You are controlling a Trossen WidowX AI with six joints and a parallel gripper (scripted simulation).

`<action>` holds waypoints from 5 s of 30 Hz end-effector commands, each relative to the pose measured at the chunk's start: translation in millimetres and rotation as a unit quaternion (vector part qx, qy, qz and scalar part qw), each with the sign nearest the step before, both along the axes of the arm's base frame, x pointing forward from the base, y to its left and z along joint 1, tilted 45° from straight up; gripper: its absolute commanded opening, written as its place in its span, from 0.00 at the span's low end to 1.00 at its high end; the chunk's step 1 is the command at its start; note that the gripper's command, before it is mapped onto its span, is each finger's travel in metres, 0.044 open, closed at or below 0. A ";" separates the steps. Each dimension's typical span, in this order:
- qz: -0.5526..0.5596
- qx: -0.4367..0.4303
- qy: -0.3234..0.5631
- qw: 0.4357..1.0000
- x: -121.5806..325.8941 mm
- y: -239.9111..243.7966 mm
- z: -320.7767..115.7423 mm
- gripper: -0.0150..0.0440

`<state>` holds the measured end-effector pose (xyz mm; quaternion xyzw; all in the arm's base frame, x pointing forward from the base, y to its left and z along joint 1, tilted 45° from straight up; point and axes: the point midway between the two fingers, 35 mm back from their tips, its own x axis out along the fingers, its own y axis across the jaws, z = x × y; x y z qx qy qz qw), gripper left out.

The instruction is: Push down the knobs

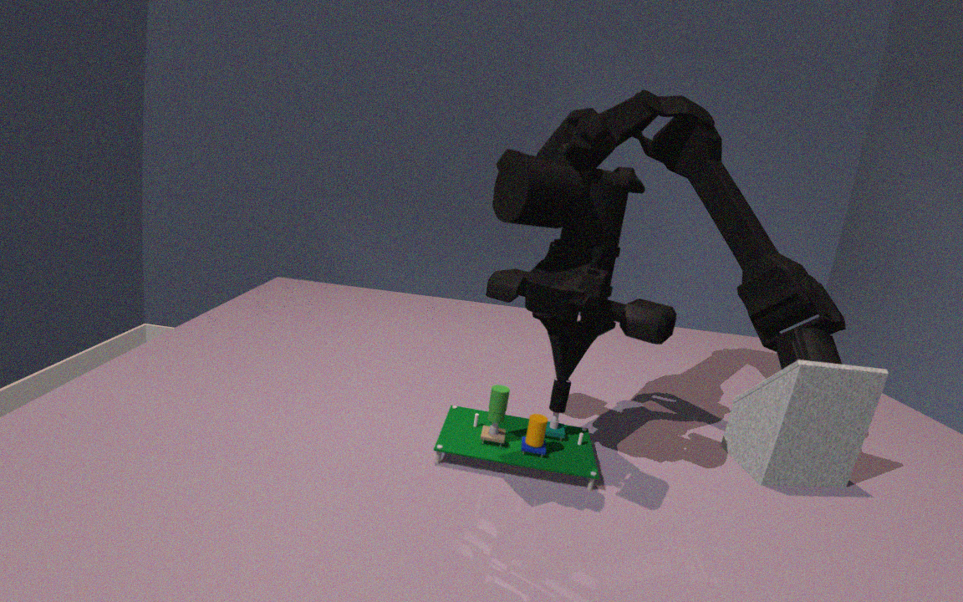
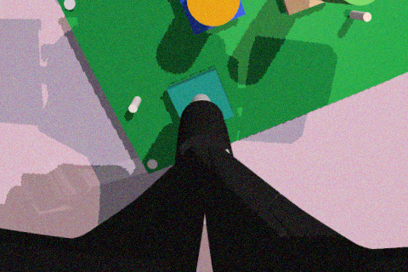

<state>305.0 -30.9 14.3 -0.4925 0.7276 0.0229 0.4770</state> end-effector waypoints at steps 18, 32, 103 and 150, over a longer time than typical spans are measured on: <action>0.001 -0.002 0.003 1.000 -1.0 -5.4 -5.0 0.25; 0.001 -0.002 0.003 1.000 -1.3 -8.5 -8.1 0.25; 0.001 -0.002 0.003 1.000 -1.8 -13.9 -13.5 0.25; 0.001 -0.002 0.003 1.000 -1.9 -15.5 -15.1 0.25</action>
